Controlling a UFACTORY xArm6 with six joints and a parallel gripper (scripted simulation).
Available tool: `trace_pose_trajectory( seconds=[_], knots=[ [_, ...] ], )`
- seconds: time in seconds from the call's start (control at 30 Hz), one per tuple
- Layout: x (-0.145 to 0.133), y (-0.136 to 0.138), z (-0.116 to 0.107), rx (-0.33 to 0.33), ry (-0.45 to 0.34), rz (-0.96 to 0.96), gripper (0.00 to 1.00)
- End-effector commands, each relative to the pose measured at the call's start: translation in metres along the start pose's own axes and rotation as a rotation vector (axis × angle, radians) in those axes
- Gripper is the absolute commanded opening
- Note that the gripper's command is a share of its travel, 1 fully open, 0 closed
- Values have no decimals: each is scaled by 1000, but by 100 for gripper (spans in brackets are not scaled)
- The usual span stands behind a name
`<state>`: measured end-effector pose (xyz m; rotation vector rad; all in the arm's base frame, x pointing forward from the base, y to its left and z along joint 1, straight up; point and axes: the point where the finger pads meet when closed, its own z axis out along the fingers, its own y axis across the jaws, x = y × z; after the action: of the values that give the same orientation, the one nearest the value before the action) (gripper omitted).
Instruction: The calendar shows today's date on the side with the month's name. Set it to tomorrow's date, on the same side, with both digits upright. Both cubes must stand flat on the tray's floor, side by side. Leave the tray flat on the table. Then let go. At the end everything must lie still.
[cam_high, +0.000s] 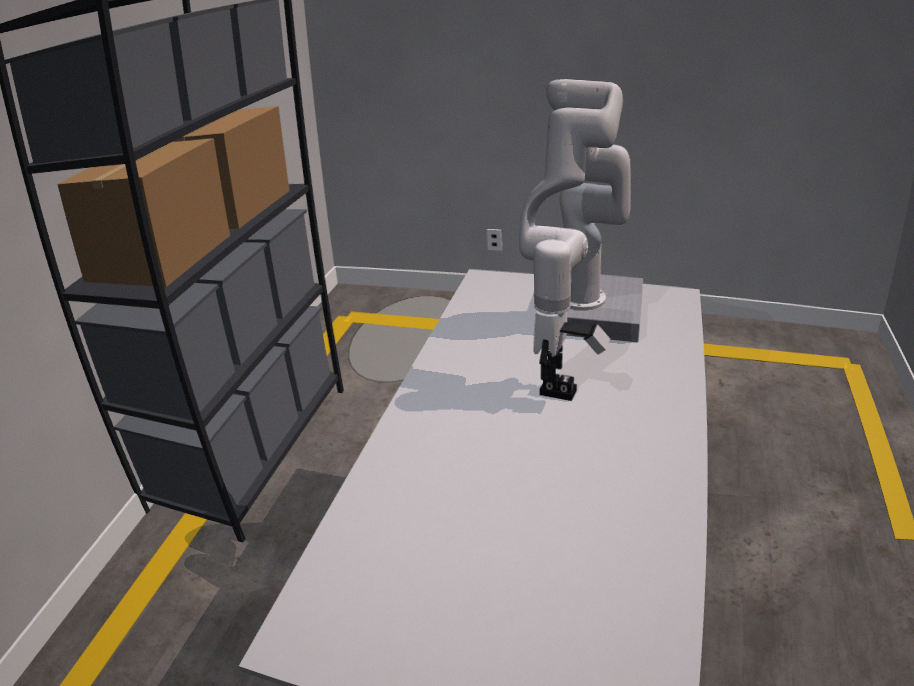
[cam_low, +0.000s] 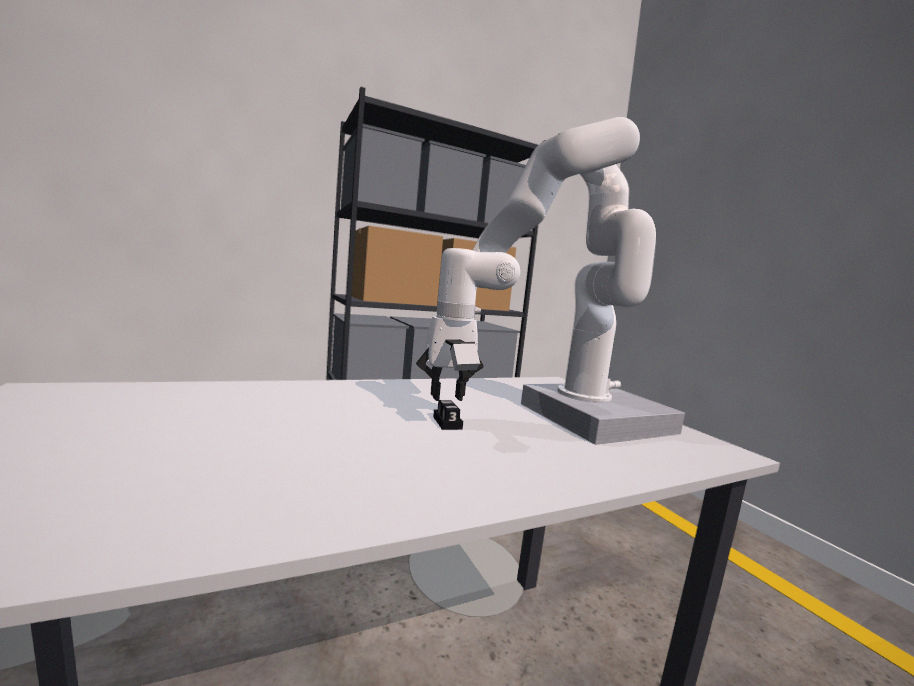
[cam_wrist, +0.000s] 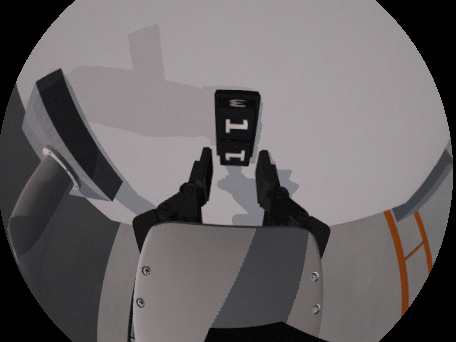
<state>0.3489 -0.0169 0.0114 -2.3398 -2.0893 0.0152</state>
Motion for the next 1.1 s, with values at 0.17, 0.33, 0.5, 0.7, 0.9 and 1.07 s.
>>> trace_pose_trajectory(
  seconds=[0.17, 0.33, 0.5, 0.7, 0.9, 1.07],
  knots=[
    [0, 1, 5, -3, 0, 0, 47],
    [0, 1, 9, -3, 0, 0, 47],
    [0, 1, 17, -3, 0, 0, 47],
    [0, 1, 24, -3, 0, 0, 47],
    [0, 1, 25, -3, 0, 0, 47],
    [0, 1, 25, -3, 0, 0, 47]
  ],
)
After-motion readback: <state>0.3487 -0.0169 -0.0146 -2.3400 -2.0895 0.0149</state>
